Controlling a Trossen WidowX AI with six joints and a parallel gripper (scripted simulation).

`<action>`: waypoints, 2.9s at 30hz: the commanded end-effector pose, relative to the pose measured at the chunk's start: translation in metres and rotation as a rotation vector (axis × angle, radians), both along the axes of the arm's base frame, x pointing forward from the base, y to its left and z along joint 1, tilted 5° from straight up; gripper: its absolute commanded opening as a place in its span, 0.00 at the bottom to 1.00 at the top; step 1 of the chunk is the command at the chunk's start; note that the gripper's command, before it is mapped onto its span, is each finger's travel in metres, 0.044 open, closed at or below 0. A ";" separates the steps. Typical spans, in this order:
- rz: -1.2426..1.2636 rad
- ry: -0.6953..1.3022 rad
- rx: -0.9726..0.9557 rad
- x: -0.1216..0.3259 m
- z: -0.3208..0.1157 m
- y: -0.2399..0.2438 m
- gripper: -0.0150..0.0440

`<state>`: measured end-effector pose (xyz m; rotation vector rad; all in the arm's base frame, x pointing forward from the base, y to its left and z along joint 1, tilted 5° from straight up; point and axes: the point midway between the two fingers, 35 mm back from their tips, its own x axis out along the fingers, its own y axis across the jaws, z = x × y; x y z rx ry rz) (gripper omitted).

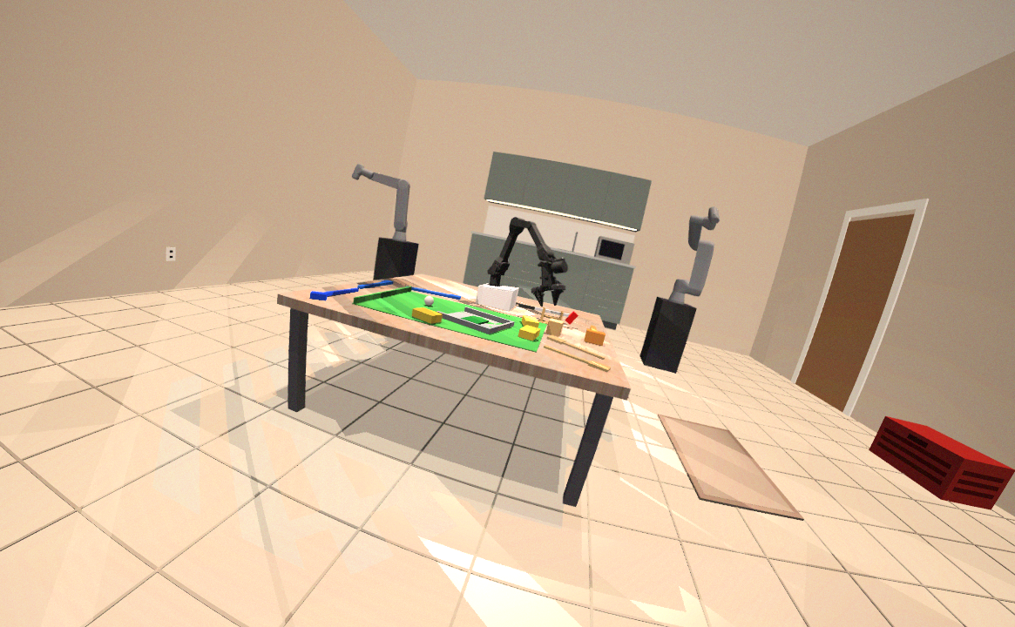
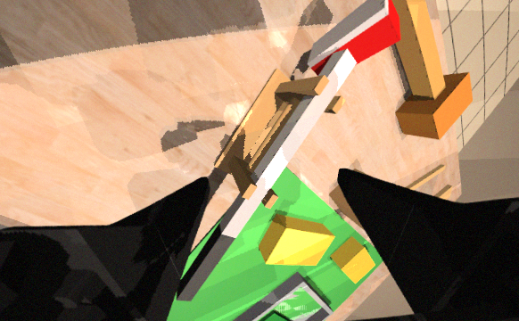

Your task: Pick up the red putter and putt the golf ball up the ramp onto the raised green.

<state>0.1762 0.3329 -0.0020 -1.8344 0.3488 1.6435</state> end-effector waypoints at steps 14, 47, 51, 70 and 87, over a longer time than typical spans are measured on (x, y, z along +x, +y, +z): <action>-0.672 0.360 0.020 0.038 0.021 -0.101 1.00; -0.672 0.360 0.020 0.038 -0.041 -0.105 1.00; -0.672 0.360 0.020 0.038 -0.047 -0.106 1.00; -0.676 0.355 0.022 0.039 -0.046 -0.105 0.38; -0.676 0.355 0.022 0.043 0.001 -0.098 0.25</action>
